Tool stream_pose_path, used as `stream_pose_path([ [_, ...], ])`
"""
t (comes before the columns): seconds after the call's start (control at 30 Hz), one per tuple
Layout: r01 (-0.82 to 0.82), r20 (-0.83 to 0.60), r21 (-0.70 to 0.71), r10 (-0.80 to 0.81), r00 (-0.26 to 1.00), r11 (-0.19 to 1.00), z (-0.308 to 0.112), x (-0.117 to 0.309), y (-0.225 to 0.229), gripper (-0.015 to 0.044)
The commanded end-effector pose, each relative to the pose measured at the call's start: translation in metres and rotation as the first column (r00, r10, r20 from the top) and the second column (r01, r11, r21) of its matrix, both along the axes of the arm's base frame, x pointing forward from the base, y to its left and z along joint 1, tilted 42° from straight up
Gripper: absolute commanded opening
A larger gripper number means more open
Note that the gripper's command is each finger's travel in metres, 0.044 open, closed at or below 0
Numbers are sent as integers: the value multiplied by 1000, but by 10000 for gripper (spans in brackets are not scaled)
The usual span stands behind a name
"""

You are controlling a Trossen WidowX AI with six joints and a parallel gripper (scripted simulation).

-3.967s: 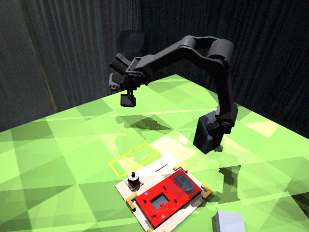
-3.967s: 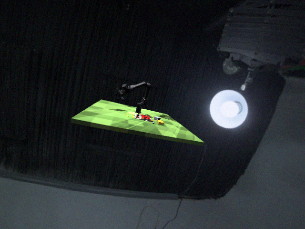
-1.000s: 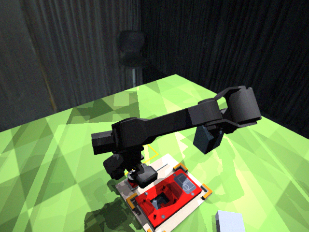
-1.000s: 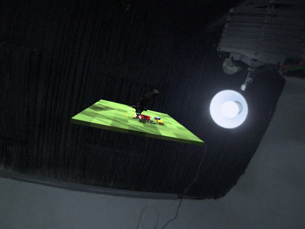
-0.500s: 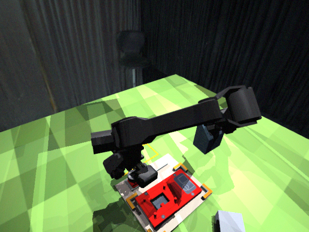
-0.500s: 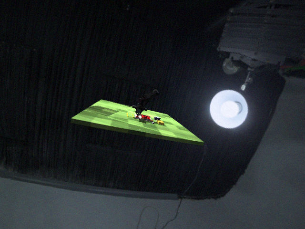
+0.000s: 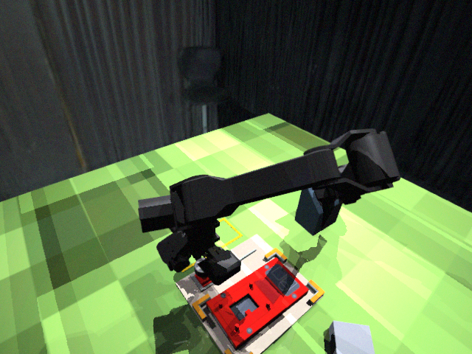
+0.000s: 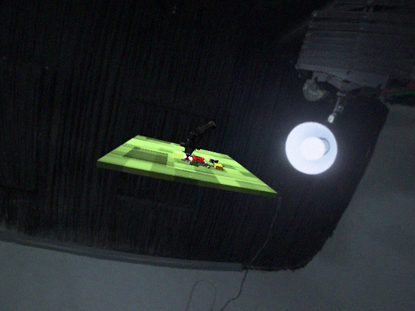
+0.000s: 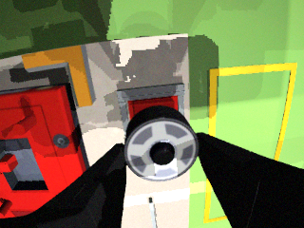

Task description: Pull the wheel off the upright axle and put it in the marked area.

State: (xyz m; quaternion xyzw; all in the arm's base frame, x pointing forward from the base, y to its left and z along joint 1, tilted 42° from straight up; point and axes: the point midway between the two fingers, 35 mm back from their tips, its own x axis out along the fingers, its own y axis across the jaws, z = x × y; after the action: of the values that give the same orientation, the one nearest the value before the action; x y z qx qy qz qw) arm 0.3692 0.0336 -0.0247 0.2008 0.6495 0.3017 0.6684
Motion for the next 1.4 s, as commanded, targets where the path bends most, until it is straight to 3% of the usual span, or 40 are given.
stream_pose_path([
  [0.0, 0, 0, -2, 0, 1000, 1000, 1, 0, -3, 0],
  [1.37, 3, 1, -2, -3, 1000, 1000, 11, 0, -12, 0],
])
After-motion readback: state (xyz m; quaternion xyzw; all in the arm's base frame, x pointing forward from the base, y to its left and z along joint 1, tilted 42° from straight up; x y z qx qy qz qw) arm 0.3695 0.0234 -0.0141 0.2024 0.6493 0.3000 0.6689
